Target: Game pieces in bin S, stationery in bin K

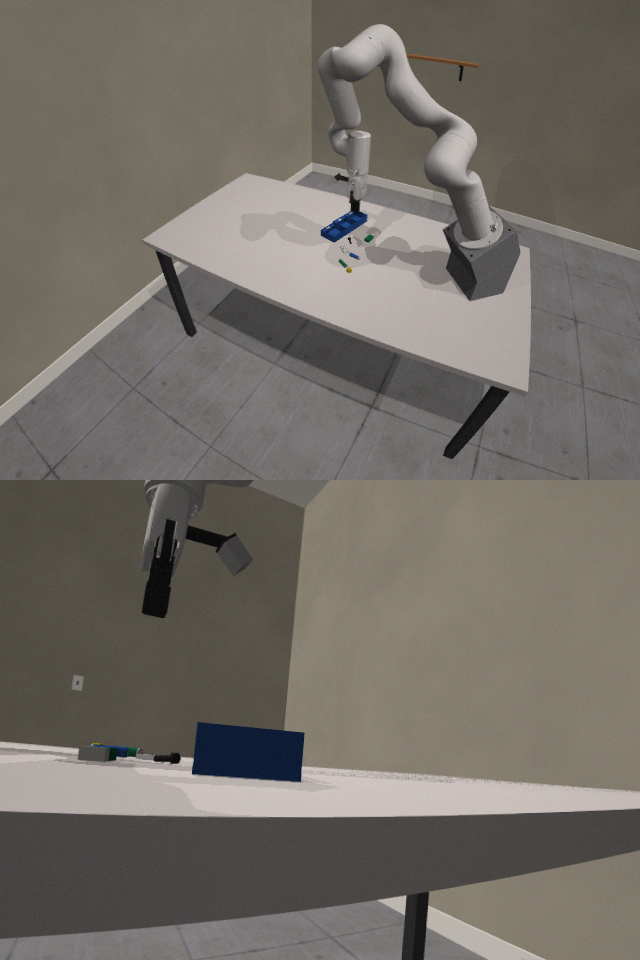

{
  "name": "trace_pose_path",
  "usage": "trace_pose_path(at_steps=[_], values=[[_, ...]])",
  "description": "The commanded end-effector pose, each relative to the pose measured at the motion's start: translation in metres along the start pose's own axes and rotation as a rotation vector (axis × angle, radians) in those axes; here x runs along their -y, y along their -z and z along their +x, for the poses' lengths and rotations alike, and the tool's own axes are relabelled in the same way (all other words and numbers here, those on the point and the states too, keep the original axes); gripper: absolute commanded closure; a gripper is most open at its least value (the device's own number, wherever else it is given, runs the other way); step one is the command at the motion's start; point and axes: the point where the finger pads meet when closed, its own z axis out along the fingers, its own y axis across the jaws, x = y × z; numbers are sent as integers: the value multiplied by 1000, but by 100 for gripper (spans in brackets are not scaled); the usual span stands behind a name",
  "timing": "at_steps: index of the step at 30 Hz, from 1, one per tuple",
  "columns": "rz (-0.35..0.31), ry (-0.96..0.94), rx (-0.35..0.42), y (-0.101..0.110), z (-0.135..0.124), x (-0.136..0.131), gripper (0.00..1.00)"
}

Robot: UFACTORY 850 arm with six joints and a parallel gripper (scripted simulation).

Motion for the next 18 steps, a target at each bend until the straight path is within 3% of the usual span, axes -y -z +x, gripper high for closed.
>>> trace_pose_path(at_steps=[1,8,18], values=[[-1,-145,-2,-12,7,-21,93],[-1,-319,-2,-32,19,-55,93],[-1,-328,-2,-72,43,-124,93]])
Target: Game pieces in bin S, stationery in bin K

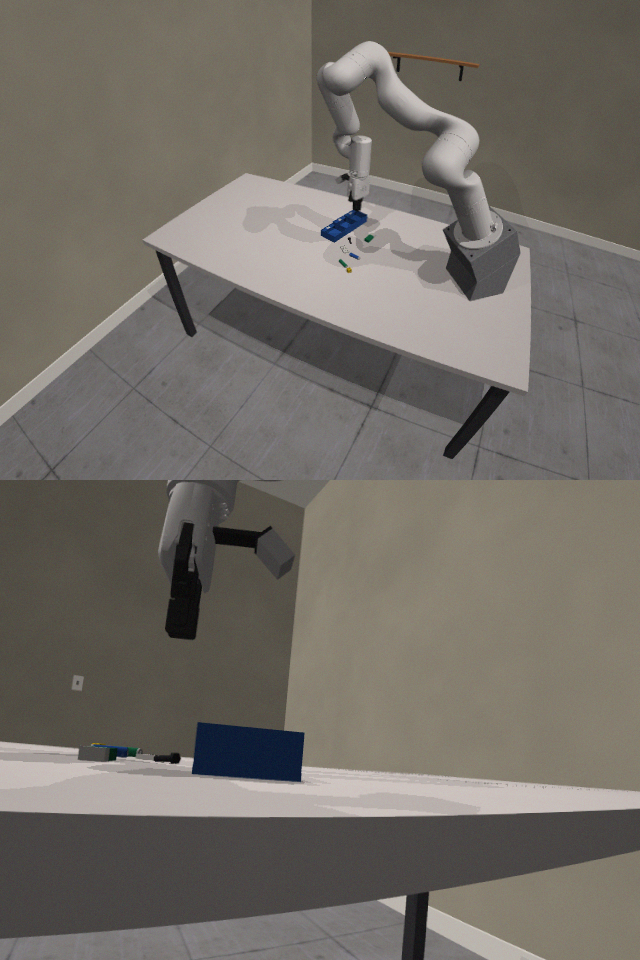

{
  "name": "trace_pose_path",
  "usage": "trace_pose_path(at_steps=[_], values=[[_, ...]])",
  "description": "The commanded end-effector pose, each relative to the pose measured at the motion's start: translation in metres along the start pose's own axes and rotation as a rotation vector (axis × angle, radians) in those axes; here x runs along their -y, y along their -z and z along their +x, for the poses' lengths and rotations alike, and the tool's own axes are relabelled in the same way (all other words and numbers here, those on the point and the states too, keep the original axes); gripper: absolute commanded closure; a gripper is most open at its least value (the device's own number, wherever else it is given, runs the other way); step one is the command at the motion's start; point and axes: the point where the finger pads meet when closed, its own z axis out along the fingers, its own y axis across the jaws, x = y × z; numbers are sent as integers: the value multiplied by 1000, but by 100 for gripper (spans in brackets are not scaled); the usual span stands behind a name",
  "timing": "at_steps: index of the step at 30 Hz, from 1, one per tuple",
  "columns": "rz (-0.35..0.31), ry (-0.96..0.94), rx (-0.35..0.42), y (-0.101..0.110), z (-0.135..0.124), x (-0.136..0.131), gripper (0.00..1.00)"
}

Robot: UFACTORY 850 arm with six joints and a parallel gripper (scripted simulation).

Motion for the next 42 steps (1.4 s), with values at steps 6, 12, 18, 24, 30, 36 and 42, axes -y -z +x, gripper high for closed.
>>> trace_pose_path(at_steps=[6,12,18,24,30,36,42], values=[[2,-4,4,-38,42,-49,93],[2,-4,4,-62,68,-84,93],[2,-4,4,-81,89,-112,93],[2,-4,4,-81,89,-112,93],[2,-4,4,-87,89,-112,93],[2,-4,4,-100,89,-112,93],[2,-4,4,-113,89,-112,93]])
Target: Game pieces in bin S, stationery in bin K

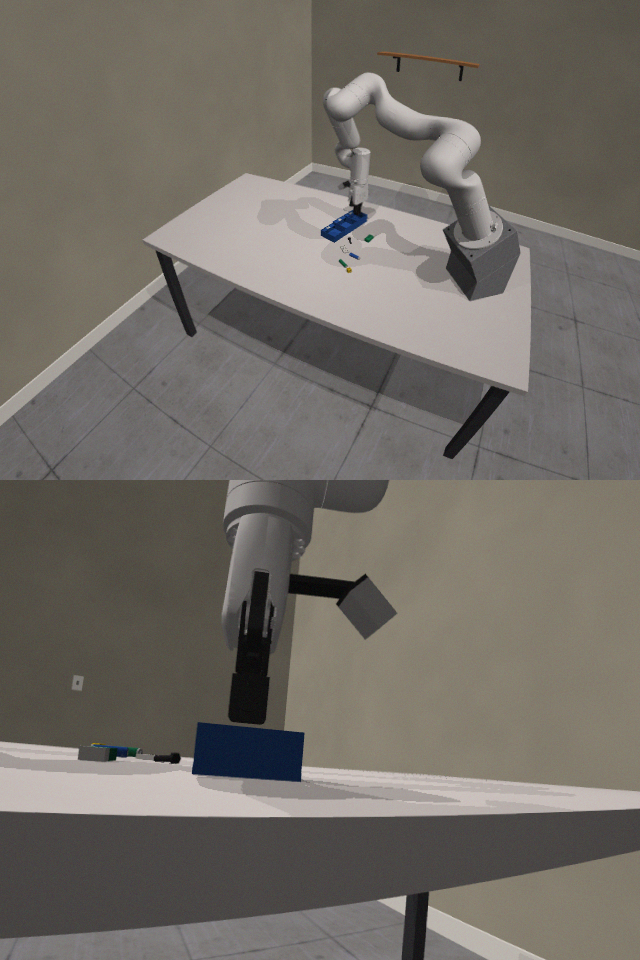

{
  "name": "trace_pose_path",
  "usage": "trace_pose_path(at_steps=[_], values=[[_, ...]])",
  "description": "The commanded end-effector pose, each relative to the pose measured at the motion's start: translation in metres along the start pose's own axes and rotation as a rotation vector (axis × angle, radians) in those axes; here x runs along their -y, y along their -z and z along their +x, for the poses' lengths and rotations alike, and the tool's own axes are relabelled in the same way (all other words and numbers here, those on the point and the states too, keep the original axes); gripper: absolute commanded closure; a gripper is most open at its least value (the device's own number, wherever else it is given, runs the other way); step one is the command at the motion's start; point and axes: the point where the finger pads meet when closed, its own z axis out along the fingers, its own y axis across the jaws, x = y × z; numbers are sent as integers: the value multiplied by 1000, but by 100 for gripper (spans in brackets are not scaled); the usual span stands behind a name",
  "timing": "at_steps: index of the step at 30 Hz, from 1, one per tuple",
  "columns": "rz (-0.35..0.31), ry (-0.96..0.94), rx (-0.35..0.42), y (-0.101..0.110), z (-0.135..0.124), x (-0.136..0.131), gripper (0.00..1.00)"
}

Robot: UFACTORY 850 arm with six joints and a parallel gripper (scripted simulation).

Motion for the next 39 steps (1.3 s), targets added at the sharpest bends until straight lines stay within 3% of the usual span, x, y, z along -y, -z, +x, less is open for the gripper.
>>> trace_pose_path(at_steps=[1,8,39], values=[[0,0,-2,-12,1,0,93],[0,0,-2,-30,1,0,93],[0,0,-2,-30,1,0,93]])
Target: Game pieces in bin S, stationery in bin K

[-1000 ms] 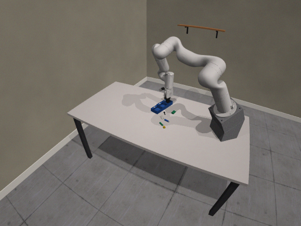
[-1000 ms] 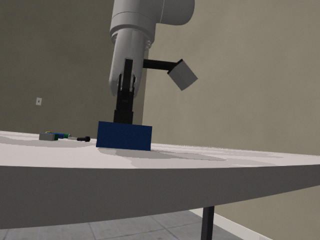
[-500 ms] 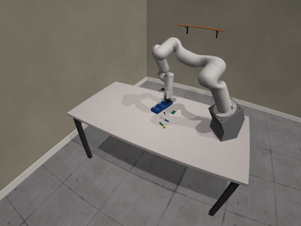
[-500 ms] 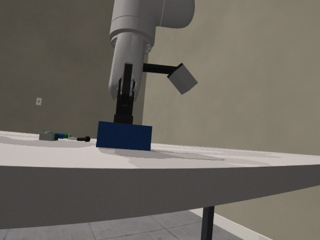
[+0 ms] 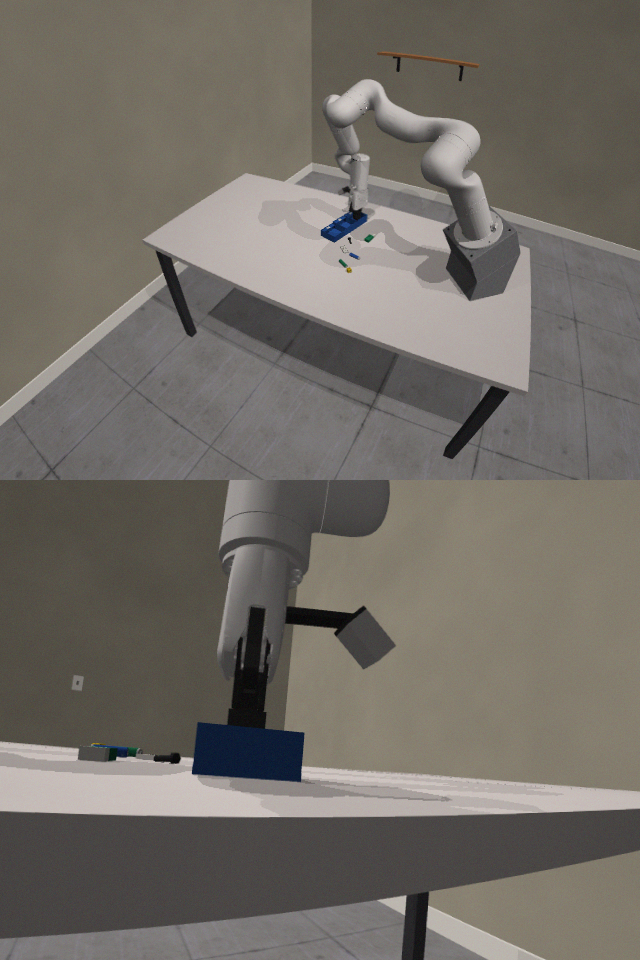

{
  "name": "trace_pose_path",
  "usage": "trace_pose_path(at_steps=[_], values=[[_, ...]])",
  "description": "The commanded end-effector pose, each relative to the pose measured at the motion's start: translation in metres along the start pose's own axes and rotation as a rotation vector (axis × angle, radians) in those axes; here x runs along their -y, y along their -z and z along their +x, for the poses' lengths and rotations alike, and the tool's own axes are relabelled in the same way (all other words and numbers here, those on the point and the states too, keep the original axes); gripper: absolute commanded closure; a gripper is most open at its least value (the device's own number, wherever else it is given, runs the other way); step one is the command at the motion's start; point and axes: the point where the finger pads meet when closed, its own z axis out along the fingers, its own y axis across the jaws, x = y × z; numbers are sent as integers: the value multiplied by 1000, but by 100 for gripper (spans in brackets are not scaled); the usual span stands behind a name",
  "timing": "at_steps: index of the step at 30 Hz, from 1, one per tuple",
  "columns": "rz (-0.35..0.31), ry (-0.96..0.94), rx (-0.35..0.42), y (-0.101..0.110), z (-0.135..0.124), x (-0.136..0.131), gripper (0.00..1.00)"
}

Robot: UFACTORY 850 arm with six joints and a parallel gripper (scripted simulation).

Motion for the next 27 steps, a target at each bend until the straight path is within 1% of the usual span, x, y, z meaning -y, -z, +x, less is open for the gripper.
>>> trace_pose_path(at_steps=[1,17,27], values=[[0,0,-2,1,1,0,93],[0,0,-2,1,1,0,93],[0,0,-2,11,1,0,93]])
